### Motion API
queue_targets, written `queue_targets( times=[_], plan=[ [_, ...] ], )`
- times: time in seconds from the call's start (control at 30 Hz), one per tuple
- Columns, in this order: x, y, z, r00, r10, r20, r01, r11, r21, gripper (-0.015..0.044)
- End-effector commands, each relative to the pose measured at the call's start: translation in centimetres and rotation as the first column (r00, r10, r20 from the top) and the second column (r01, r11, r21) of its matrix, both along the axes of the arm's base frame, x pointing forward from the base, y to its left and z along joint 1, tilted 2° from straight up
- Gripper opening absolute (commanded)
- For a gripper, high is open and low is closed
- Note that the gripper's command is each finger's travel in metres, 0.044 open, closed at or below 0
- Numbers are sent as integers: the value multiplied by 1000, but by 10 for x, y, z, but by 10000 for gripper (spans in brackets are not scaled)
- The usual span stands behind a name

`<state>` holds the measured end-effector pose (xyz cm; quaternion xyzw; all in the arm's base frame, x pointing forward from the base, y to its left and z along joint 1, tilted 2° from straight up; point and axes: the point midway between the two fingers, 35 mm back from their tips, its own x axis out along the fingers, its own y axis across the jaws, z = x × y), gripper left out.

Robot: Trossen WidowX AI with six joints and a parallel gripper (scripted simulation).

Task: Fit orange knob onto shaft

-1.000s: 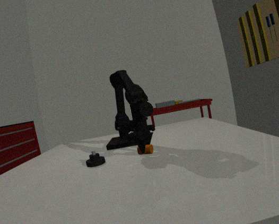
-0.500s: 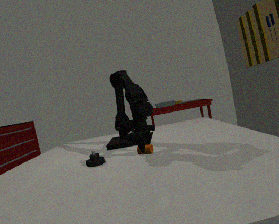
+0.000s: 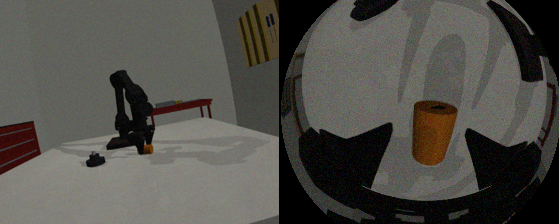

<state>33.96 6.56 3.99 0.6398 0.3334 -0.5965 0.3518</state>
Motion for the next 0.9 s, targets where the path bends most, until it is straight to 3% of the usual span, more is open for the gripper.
queue_targets(
  times=[0.0,0.17,0.57,0.7,0.87],
  plan=[
    [0,0,4,1000,0,1,0,1000,0,440],
    [-4,0,60,1000,0,0,0,1000,0,440],
    [-4,0,60,1000,17,0,-17,1000,-1,440],
    [-3,1,61,938,346,-1,-346,938,-23,440],
    [-2,3,62,655,756,-17,-755,653,-53,440]
  ],
)
